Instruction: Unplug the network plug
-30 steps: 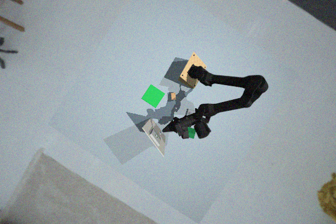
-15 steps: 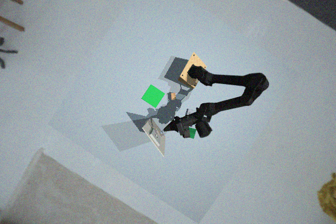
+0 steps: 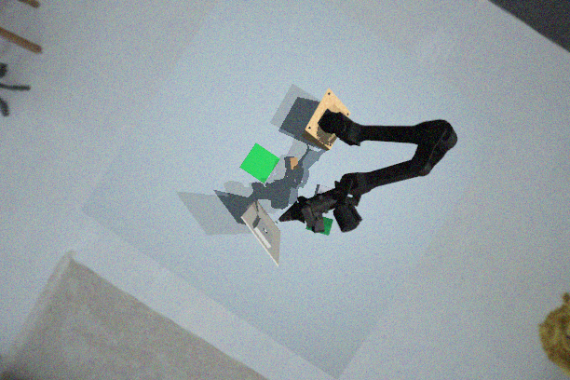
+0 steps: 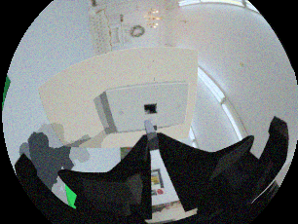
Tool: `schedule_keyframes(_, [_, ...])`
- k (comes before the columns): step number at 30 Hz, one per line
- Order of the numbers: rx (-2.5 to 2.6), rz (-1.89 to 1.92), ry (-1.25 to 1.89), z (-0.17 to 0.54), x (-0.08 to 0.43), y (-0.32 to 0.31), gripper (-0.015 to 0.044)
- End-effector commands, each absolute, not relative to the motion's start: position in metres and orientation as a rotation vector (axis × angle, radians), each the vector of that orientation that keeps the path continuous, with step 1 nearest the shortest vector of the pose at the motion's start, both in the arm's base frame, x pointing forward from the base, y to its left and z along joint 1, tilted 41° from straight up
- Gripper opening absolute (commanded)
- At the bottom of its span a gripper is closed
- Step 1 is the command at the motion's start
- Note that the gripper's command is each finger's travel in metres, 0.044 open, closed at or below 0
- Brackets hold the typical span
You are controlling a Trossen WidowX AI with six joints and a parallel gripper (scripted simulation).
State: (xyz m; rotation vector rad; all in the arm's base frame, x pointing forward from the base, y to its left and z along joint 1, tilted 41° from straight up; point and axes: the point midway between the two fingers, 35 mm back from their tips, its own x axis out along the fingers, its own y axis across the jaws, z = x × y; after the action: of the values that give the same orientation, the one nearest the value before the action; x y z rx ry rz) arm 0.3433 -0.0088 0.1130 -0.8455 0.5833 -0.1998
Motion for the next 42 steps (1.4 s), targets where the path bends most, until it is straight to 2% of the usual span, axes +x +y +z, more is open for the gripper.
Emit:
schedule_keyframes(1, [-0.840,-0.207,0.579,0.115,0.340,-0.009,0.0000])
schedule_keyframes(42, [-0.843,-0.201,0.584,0.135,0.325,-0.018,0.0000])
